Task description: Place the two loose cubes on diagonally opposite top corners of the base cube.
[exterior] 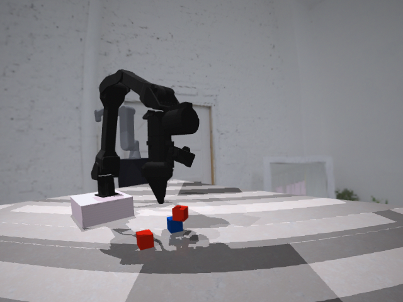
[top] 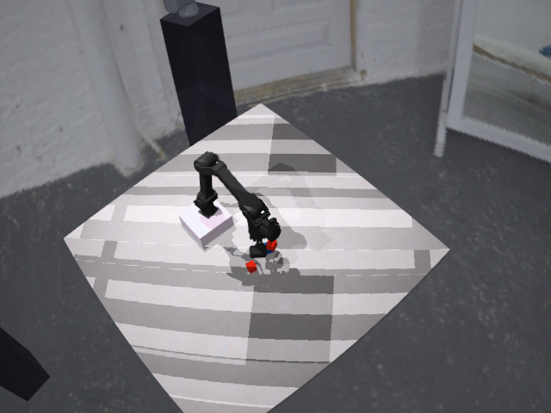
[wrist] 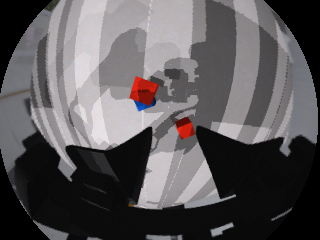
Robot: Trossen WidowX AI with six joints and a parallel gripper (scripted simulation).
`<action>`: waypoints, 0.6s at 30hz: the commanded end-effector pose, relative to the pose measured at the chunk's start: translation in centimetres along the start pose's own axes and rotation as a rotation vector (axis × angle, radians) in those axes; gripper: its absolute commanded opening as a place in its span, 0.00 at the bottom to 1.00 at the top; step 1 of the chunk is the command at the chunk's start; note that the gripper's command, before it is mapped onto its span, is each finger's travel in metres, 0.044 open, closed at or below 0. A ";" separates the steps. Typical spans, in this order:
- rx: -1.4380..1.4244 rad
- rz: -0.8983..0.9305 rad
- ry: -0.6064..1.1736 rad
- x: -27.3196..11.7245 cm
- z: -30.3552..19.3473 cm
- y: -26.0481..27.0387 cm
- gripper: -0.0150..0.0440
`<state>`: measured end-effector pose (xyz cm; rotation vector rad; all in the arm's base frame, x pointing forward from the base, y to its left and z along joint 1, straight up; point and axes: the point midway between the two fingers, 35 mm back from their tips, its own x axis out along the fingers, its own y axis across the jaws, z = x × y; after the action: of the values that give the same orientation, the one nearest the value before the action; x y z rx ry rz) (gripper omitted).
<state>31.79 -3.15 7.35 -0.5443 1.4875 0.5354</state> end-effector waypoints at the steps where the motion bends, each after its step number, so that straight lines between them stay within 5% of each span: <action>1: -0.170 -0.012 -0.007 -1.3 -1.6 -1.7 0.70; 18: -0.416 -0.015 -0.002 -1.0 -4.4 -3.7 0.70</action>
<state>30.69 -8.59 9.55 -0.8652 1.3747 0.8331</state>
